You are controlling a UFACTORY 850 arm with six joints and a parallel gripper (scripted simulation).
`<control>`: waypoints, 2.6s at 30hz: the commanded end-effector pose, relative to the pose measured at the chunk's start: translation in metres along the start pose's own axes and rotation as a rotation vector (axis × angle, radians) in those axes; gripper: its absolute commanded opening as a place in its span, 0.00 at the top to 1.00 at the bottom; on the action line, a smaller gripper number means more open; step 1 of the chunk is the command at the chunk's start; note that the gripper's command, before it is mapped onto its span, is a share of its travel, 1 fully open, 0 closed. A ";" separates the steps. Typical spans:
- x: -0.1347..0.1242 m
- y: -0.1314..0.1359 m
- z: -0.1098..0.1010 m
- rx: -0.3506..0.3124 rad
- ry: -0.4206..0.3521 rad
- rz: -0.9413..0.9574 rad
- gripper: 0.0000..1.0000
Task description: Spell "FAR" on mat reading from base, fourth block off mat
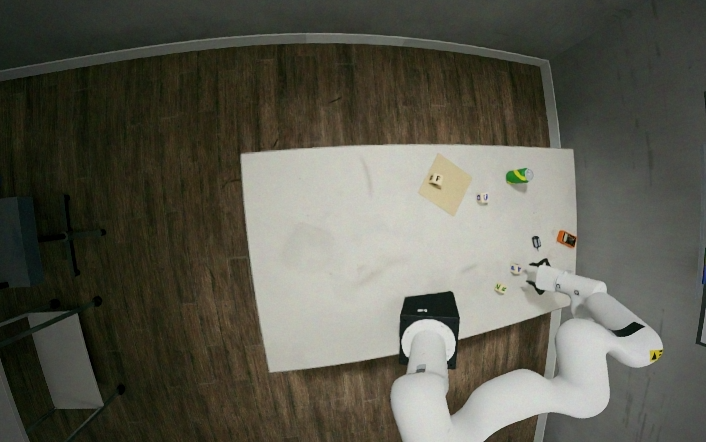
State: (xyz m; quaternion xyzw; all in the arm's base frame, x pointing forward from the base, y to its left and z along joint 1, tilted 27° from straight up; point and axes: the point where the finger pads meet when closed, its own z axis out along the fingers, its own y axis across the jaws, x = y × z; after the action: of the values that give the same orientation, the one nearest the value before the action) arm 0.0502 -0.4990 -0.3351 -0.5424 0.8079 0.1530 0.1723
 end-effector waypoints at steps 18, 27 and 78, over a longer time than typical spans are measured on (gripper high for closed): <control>0.001 -0.001 0.015 0.001 0.002 0.000 0.16; 0.002 -0.001 0.030 0.001 0.002 0.000 0.16; 0.002 -0.001 0.050 0.001 0.002 0.000 0.16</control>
State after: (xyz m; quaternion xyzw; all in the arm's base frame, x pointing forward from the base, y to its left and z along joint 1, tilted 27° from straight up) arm 0.0560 -0.4775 -0.3818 -0.5424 0.8079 0.1531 0.1723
